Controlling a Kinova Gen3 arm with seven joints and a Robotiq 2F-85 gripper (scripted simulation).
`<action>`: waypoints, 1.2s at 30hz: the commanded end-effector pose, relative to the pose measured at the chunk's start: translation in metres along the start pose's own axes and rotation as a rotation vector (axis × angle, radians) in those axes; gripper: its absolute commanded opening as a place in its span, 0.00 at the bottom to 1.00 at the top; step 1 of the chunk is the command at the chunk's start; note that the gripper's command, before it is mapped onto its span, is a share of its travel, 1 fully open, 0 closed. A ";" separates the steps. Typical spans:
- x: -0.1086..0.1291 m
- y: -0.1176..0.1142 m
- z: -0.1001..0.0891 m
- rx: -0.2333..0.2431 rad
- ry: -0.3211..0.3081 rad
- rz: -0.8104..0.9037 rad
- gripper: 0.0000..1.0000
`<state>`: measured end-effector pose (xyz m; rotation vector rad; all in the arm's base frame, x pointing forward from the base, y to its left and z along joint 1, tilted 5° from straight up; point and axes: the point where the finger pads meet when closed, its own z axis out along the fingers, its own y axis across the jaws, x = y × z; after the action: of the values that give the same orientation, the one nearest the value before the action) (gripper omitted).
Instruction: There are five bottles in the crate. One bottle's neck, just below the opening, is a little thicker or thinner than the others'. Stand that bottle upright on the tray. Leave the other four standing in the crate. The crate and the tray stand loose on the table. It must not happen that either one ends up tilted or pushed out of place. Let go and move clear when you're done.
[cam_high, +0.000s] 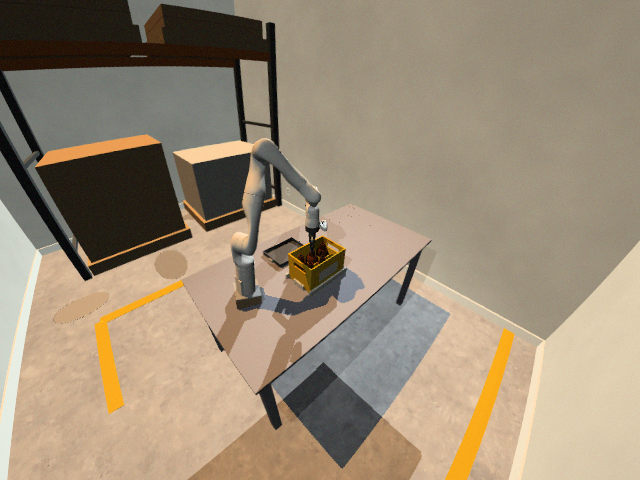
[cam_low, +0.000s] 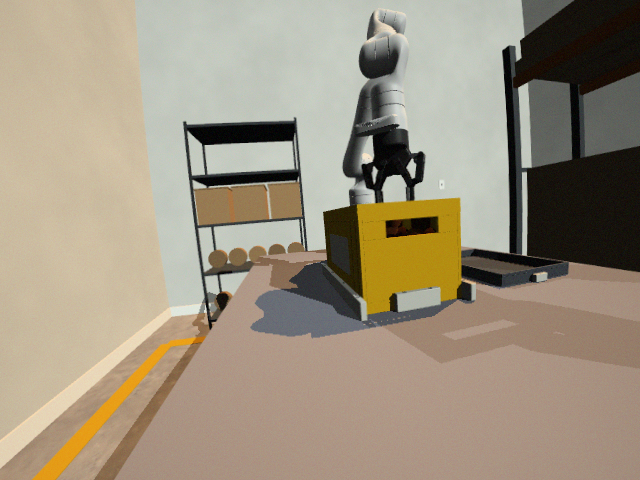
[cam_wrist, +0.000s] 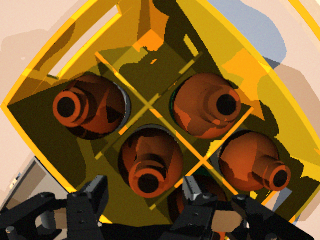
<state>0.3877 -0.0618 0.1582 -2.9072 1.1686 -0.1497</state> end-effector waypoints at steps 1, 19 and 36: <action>0.000 0.002 0.004 -0.005 -0.002 0.004 0.64; 0.000 0.002 0.024 -0.005 -0.002 0.004 0.64; 0.000 0.002 0.030 -0.005 -0.002 0.004 0.64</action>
<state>0.3888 -0.0641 0.1285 -2.9090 1.1746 -0.1437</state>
